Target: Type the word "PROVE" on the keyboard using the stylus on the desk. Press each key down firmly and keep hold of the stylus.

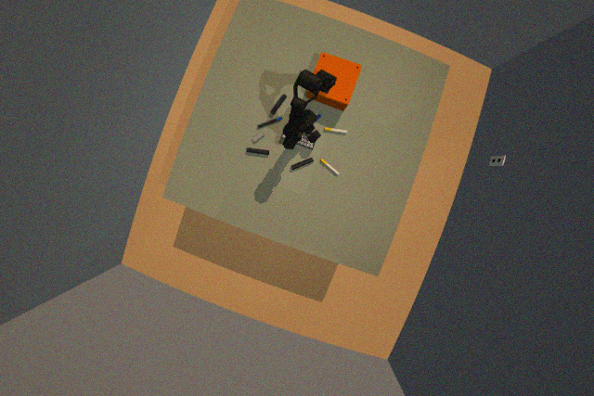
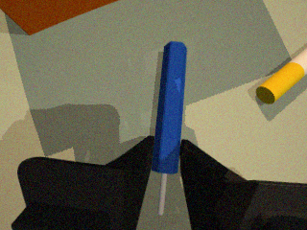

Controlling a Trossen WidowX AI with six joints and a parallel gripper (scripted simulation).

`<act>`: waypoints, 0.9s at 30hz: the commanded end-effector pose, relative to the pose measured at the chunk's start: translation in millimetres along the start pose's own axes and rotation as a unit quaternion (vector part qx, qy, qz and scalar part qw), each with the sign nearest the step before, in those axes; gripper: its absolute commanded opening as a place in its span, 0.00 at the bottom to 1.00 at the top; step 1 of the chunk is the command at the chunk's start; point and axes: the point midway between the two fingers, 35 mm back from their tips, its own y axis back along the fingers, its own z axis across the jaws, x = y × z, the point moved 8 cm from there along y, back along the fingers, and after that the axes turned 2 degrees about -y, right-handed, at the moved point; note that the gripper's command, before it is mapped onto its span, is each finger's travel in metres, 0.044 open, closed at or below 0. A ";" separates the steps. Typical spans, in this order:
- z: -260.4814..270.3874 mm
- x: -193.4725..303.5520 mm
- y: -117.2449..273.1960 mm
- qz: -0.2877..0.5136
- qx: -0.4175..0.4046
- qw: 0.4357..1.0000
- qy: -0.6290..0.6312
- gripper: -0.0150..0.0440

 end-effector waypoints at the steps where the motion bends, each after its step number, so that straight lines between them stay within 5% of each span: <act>1: -0.1 -0.9 2.2 0.000 0.000 1.000 0.000 0.25; 16: 1.7 -23.1 41.2 0.002 0.001 1.000 -0.001 0.25; 27: 35.0 -12.0 48.0 0.003 0.100 0.979 -0.179 0.25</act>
